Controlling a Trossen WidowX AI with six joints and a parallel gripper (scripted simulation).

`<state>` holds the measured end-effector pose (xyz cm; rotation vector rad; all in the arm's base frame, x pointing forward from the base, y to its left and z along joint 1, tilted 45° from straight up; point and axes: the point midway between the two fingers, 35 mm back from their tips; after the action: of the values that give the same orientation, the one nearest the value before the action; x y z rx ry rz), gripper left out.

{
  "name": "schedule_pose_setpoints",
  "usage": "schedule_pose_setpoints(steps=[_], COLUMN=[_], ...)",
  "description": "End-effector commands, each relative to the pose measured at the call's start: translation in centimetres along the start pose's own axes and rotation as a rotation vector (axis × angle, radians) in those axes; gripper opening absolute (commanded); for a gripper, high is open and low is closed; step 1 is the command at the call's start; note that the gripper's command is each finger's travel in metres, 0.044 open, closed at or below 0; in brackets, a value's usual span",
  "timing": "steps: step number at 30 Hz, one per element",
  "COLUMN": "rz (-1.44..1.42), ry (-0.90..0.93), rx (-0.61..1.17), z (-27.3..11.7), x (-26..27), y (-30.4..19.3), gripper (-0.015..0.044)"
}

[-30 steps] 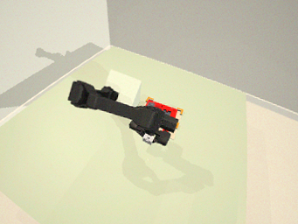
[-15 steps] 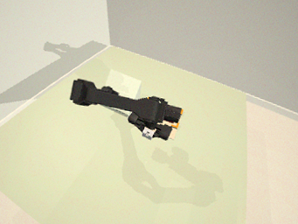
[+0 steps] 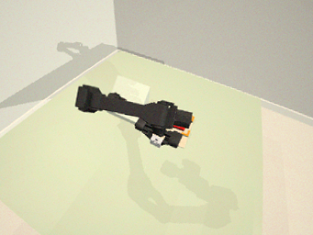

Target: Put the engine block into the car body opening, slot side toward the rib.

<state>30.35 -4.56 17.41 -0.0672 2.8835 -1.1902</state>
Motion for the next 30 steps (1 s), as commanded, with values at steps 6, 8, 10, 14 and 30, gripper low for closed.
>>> schedule_pose_setpoints(steps=[6,8,10,14,30], rz=[-0.003,-0.003,-0.003,-0.003,-0.002], ry=[-0.002,-0.001,-0.001,0.002,-0.041], rx=[-0.043,-0.071,-0.115,-0.237,-0.724], z=[0.0,0.0,0.1,0.3,0.8], x=[0.0,0.0,0.1,0.1,0.2], y=[-0.2,-0.2,-0.4,-0.8,-2.4], gripper=[0.0000,0.0000,0.0000,0.0000,0.0000])
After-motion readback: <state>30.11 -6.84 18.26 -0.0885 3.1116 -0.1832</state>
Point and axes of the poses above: the point midway between the two fingers, 35 mm back from their tips, its own z axis out along the fingers, its own x axis across the jaws, y = z × x, and after that the axes turned 3 degrees about -z, right-handed
